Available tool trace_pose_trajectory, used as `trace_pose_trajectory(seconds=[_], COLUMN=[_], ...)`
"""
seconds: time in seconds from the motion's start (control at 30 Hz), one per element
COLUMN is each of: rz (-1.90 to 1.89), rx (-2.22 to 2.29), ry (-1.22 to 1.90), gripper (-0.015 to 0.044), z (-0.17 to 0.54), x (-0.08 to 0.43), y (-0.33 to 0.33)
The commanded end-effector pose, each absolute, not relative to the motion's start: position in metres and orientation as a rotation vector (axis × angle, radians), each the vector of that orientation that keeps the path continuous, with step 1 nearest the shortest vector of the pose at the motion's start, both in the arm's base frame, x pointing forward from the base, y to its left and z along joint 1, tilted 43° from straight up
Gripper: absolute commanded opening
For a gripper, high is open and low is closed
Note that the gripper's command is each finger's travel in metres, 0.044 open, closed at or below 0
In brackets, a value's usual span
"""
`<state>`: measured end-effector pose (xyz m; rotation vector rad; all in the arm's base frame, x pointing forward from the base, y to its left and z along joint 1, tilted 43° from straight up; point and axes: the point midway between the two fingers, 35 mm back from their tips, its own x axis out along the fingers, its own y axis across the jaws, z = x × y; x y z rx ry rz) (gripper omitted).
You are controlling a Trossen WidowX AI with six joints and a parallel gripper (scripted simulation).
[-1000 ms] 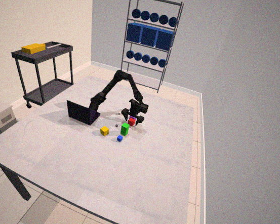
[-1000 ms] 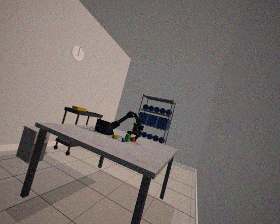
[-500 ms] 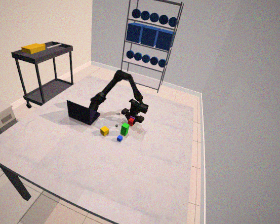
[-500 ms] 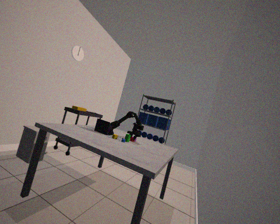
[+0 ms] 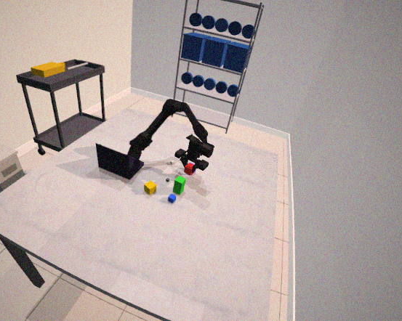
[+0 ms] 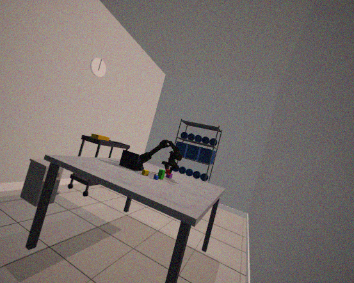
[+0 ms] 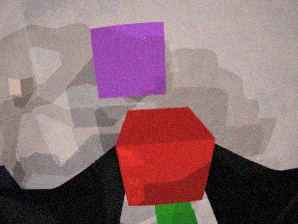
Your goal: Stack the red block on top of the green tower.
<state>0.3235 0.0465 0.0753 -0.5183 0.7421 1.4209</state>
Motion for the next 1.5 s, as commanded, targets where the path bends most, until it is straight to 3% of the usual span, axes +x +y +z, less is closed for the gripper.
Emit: trace_pose_trajectory(seconds=[0.0, 0.63, 1.2, 1.47], rz=[1.417, 1.416, 1.413, 1.414], rx=[-0.532, -0.533, -0.54, -0.539], ry=[0.739, 0.742, 0.747, 0.746], gripper=[0.0, 0.0, 0.0, 0.0], z=[0.089, 0.128, 0.045, 0.038], x=[0.325, 0.325, 0.325, 0.324], y=[0.035, -0.004, -0.096, -0.096])
